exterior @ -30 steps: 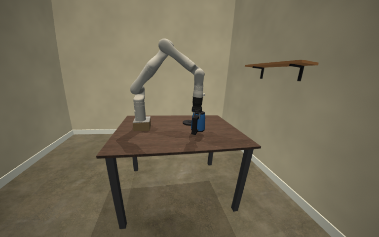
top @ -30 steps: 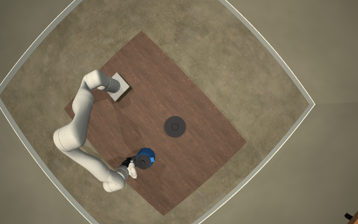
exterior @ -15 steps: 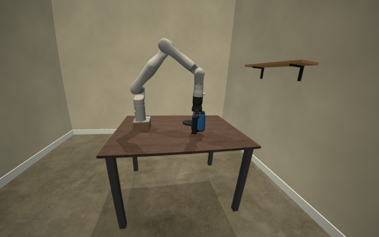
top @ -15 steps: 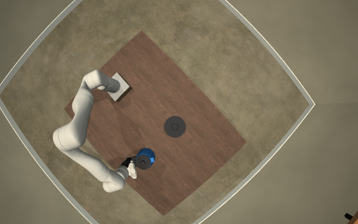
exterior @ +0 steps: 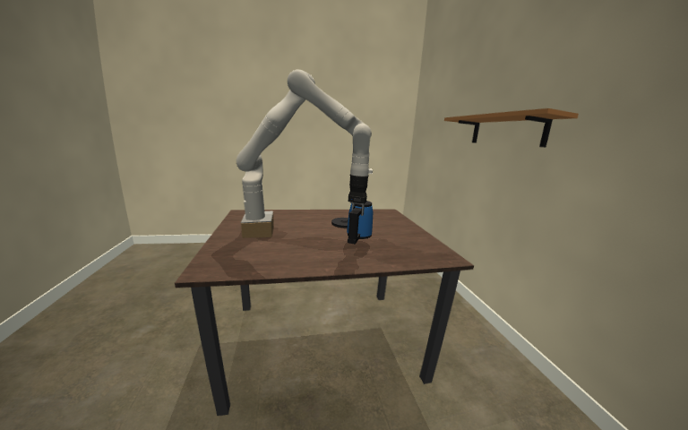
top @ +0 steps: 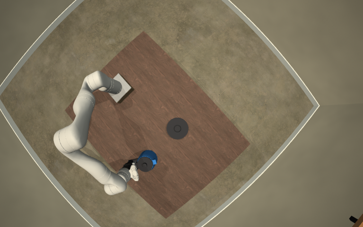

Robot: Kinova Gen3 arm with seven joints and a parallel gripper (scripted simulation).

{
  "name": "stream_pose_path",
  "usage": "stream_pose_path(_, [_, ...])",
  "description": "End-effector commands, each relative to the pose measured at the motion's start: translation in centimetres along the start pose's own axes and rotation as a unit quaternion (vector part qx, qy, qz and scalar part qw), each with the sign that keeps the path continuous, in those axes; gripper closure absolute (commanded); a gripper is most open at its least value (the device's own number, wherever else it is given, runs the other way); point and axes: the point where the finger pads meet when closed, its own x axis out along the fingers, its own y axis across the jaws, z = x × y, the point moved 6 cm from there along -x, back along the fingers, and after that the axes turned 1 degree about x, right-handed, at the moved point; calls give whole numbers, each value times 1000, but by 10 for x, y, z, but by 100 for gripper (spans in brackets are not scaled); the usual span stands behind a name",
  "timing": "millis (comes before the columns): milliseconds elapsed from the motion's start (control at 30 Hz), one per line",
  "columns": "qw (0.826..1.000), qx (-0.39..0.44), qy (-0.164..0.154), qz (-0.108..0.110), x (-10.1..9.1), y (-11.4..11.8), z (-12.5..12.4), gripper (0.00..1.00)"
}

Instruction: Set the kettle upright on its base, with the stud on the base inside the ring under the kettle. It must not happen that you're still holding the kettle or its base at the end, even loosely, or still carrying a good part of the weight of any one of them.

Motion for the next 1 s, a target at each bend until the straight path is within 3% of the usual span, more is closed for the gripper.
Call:
stream_pose_path(0, [1000, 0, 0, 1, -1, 1, 0, 100])
stream_pose_path(967, [1000, 0, 0, 1, -1, -1, -3, 100])
